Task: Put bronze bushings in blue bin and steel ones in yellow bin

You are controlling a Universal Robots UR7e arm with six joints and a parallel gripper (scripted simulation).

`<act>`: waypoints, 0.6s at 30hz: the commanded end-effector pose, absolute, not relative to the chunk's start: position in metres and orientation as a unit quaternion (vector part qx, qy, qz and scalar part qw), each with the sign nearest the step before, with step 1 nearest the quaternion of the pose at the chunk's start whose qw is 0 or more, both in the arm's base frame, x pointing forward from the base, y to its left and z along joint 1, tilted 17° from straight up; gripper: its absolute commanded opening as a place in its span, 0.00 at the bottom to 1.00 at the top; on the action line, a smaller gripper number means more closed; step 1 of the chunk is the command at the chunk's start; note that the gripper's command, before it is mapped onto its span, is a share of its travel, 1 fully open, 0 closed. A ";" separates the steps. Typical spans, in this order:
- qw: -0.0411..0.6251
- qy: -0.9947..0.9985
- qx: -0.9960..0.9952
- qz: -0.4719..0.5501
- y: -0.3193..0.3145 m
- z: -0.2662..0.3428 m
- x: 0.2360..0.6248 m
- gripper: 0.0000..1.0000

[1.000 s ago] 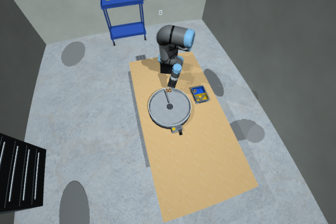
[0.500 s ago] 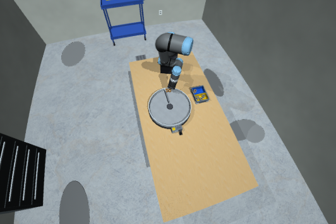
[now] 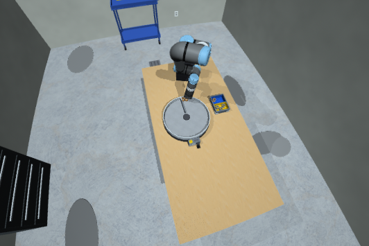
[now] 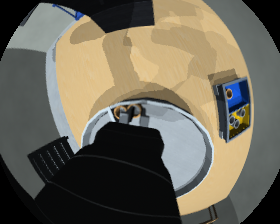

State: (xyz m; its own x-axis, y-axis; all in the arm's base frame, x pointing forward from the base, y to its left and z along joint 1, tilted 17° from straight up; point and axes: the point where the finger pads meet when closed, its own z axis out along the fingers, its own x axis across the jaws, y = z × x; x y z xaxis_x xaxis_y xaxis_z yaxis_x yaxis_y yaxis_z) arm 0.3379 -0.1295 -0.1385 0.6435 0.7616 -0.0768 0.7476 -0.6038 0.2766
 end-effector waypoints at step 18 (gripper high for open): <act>0.127 0.478 0.867 0.068 -0.131 -0.142 0.338 0.40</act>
State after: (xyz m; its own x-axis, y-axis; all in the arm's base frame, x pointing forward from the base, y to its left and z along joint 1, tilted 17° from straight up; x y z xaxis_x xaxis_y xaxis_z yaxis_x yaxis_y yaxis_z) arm 0.3386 -0.1300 -0.1413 0.6438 0.7614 -0.0759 0.7469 -0.6038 0.2787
